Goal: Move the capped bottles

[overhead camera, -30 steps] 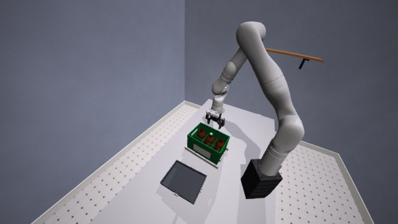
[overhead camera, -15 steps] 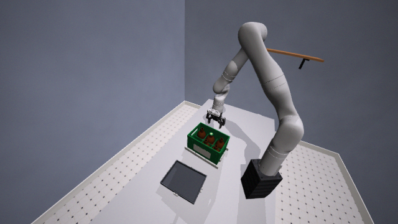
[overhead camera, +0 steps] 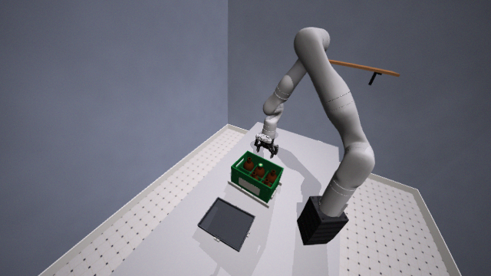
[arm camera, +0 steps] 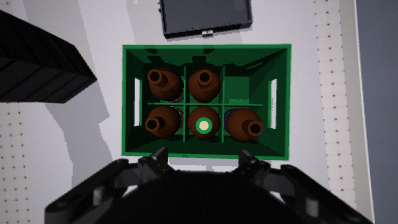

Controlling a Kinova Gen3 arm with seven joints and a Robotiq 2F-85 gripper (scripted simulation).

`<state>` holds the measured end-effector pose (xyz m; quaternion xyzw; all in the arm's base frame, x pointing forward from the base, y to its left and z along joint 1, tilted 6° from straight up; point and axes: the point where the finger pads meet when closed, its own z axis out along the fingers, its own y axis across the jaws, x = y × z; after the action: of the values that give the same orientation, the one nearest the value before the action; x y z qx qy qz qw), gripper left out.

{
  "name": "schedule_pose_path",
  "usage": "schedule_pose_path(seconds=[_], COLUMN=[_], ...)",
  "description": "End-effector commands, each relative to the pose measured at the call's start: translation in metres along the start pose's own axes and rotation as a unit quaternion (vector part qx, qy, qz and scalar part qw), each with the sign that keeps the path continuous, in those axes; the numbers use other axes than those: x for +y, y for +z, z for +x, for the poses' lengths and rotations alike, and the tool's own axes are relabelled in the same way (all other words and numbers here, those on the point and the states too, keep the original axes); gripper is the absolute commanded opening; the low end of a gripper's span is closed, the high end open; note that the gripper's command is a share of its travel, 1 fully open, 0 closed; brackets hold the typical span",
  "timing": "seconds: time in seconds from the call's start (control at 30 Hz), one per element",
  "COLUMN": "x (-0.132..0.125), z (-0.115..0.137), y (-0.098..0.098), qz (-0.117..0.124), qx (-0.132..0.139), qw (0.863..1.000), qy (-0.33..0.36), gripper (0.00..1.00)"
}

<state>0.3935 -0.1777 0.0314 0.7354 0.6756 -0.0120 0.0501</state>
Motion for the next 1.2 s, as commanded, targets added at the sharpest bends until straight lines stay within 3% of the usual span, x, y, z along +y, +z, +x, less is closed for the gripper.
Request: schedule_pose_path(seconds=[0.0,1.17], x=[0.0019,0.003], z=[0.0019,0.0049], y=[-0.001,-0.0001], qz=[-0.001,-0.001], qx=[0.001,0.002], qw=[1.0,1.0], qy=[-0.003,-0.003], gripper=[1.0,1.0])
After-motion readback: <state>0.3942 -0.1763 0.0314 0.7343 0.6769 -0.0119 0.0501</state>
